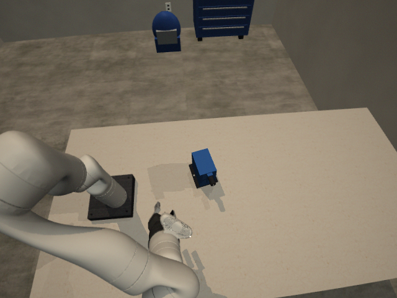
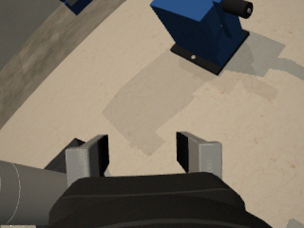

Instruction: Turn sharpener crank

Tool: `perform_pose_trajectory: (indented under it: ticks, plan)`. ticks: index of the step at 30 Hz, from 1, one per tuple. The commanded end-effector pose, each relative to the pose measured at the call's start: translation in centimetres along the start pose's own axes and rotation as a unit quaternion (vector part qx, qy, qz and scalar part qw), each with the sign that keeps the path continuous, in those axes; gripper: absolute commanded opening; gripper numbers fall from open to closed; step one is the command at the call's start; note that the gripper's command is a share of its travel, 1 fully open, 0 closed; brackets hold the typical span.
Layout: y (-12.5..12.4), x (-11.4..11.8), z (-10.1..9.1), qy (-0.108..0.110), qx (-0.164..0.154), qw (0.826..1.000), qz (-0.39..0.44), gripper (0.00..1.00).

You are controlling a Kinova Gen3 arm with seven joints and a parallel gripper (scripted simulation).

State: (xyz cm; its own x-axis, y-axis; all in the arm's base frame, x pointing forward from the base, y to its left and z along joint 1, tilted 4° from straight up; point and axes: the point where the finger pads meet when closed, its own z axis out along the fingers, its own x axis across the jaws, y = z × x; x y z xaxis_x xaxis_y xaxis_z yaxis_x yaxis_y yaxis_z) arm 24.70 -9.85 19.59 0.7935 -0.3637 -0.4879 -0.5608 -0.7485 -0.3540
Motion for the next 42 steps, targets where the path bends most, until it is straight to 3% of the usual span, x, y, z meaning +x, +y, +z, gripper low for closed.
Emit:
perform_pose_trajectory:
  ticks: [1, 9, 10, 17, 18, 26, 27, 34, 35, 42]
  plan:
    - [-0.4, 0.6, 0.4, 0.004, -0.029, 0.999, -0.02, 1.0]
    - [-0.4, 0.6, 0.4, 0.004, -0.029, 0.999, -0.02, 1.0]
    - [-0.8, 1.2, 0.7, 0.008, -0.055, 0.998, -0.039, 1.0]
    - [-0.8, 1.2, 0.7, 0.008, -0.055, 0.998, -0.039, 1.0]
    - [-1.2, 1.9, 1.0, 0.013, -0.081, 0.995, -0.059, 1.0]
    - [-1.2, 1.9, 1.0, 0.013, -0.081, 0.995, -0.059, 1.0]
    - [-1.7, 2.6, 1.3, 0.019, -0.105, 0.991, -0.078, 1.0]
    - [-1.7, 2.6, 1.3, 0.019, -0.105, 0.991, -0.078, 1.0]
    - [-2.3, 3.2, 1.6, 0.026, -0.127, 0.987, -0.098, 1.0]
    - [-2.3, 3.2, 1.6, 0.026, -0.127, 0.987, -0.098, 1.0]
